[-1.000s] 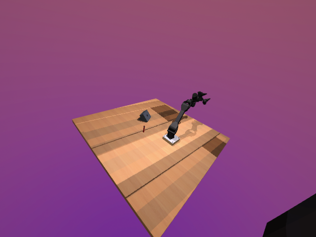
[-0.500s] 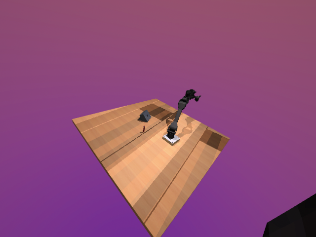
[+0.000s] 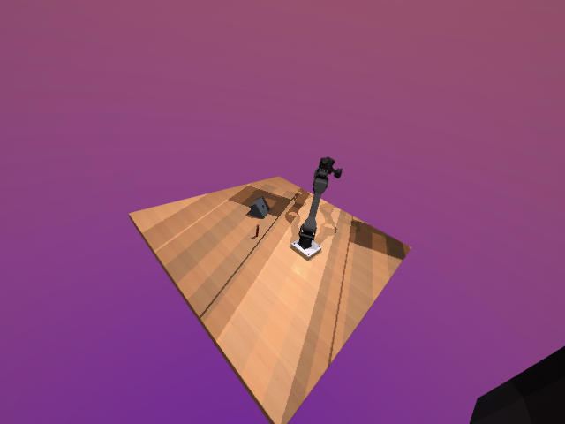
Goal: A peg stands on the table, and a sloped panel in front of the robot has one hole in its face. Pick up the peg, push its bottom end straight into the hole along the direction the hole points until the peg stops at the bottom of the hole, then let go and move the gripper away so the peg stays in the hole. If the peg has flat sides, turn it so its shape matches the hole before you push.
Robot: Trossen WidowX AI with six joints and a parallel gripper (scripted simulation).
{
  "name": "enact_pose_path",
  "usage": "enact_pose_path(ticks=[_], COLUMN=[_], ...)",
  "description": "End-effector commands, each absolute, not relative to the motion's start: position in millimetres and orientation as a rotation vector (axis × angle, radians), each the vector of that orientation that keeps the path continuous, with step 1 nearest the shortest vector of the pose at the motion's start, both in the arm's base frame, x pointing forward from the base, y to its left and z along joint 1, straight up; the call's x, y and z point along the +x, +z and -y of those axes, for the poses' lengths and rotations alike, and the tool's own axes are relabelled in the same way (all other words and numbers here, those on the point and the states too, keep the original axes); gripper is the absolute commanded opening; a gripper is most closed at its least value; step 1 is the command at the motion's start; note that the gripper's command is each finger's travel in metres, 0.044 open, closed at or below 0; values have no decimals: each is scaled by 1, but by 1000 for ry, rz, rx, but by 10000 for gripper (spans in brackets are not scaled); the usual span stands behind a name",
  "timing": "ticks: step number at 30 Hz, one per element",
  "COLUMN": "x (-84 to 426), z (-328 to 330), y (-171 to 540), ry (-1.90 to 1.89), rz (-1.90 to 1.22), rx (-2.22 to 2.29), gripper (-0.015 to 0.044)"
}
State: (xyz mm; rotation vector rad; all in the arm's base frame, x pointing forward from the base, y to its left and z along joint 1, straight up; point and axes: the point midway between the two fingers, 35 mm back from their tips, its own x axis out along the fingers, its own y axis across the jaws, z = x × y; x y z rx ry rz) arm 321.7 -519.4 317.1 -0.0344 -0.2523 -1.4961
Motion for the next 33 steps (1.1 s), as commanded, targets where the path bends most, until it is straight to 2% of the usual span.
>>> enact_pose_path(ticks=[1,14,33], x=[349,423,495], z=[500,430,308], y=[308,282,244], ry=[-1426,-1231,-945], rz=[203,42,-191], rx=[-7,53,110], gripper=[440,440,440])
